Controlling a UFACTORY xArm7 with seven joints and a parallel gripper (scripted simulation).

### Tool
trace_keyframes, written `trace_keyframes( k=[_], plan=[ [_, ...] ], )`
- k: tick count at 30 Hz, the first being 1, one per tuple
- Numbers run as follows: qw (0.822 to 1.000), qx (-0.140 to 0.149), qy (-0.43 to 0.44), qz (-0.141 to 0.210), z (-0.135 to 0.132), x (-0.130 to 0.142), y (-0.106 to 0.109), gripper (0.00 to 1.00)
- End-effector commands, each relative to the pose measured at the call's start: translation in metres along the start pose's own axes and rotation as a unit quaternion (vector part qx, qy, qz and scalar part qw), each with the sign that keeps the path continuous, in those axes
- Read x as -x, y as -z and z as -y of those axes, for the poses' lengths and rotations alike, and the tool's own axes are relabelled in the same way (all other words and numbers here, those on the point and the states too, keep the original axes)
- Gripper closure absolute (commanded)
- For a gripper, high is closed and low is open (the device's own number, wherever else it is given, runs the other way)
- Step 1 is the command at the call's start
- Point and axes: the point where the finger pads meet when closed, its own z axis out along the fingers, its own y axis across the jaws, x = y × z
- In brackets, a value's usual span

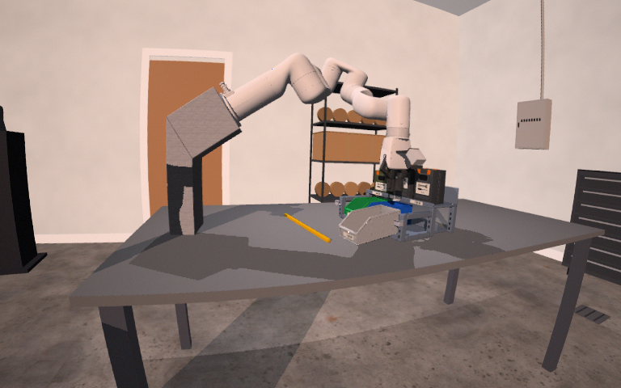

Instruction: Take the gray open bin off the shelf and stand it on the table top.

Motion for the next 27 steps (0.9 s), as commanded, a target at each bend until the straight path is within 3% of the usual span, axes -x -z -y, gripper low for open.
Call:
trace_keyframes(
  k=[1, 27],
  plan=[
    [1.0, -0.001, 0.0, -0.001, -0.0009, -0.0008, 0.0005, 0.67],
    [1.0, -0.001, 0.0, -0.001, -0.0109, -0.0008, -0.0025, 0.67]
  ],
)
